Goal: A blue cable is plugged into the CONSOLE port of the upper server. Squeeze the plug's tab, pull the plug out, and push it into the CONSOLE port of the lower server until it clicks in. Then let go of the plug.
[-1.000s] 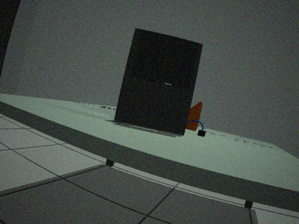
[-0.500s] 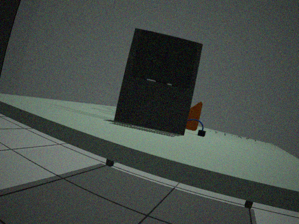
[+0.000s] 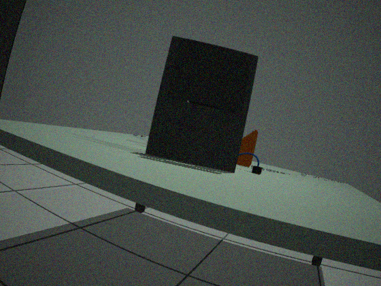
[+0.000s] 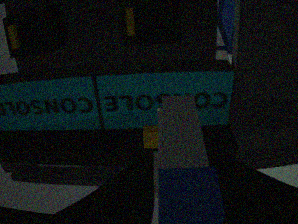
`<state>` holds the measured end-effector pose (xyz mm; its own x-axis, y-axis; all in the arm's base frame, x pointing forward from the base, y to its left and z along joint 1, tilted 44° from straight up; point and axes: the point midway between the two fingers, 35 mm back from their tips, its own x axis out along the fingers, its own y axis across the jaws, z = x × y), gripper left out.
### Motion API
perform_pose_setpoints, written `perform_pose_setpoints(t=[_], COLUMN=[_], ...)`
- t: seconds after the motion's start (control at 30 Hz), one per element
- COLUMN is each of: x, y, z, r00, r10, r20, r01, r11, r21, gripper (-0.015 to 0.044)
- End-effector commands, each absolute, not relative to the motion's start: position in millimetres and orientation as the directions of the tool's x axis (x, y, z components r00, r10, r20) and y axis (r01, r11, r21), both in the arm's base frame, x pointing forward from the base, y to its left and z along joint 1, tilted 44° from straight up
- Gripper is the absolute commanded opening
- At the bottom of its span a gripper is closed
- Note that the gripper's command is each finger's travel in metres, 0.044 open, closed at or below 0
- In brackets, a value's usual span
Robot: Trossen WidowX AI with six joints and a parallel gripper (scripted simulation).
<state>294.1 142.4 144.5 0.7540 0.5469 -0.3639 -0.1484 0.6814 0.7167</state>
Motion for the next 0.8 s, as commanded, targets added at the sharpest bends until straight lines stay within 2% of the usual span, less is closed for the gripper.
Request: perform_pose_setpoints(t=[0.0, 0.77], x=[296.4, 307.4], y=[143.8, 144.9], z=[147.2, 150.8], r00=[0.745, 0.721], r10=[0.558, 0.580], r20=[-0.365, -0.378], r01=[-0.158, -0.168], r11=[0.680, 0.676], r21=[0.716, 0.718], gripper=[0.0000, 0.0000])
